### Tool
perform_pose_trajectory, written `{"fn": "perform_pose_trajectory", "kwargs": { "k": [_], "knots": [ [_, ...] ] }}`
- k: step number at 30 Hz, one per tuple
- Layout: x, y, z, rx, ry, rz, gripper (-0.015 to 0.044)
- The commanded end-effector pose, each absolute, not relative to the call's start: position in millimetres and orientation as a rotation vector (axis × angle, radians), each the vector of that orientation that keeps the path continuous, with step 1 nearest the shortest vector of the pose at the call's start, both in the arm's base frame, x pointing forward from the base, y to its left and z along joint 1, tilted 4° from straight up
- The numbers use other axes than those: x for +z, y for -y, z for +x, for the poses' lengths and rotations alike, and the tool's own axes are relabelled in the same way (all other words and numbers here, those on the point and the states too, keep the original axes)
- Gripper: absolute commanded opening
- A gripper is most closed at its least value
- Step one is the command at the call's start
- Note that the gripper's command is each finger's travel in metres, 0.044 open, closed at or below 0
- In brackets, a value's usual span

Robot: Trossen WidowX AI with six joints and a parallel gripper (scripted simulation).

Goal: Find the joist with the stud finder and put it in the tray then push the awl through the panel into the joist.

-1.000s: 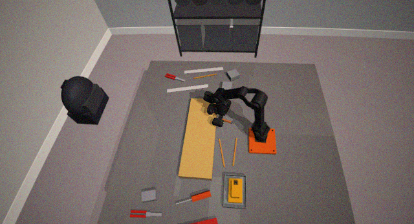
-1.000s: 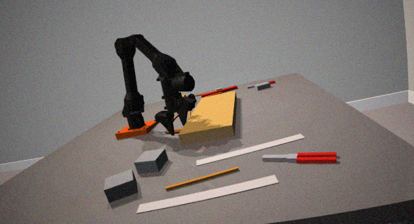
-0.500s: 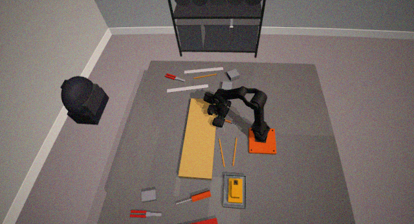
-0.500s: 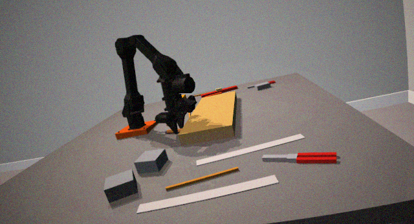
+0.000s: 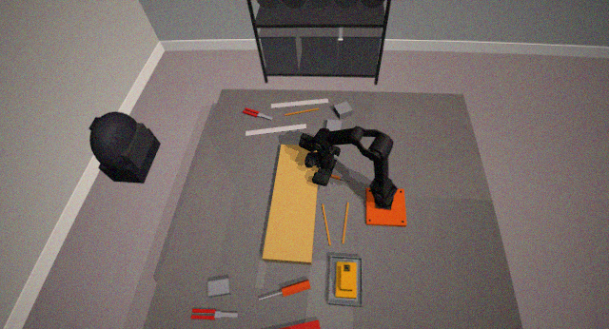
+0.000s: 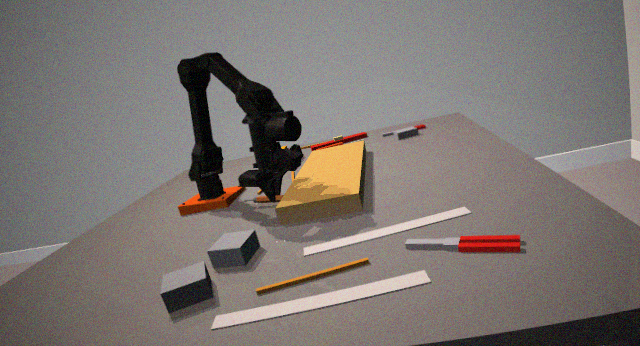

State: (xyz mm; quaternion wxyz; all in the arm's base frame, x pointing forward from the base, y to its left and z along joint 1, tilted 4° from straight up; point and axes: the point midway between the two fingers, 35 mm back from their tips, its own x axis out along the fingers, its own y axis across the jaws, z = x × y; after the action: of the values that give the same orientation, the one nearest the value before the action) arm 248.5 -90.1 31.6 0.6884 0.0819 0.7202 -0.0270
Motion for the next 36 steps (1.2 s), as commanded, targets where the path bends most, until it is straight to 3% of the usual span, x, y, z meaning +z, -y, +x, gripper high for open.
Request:
{"fn": "perform_pose_trajectory", "kwargs": {
  "k": [1,16,23,36],
  "knots": [
    [57,94,254,-0.066,-1.593,0.178,0.0000],
    [144,97,244,-0.067,-1.593,0.178,0.0000],
    [136,96,248,-0.070,-1.584,0.169,0.0000],
    [119,66,303,-0.099,-1.333,-0.085,0.0000]
  ]
}}
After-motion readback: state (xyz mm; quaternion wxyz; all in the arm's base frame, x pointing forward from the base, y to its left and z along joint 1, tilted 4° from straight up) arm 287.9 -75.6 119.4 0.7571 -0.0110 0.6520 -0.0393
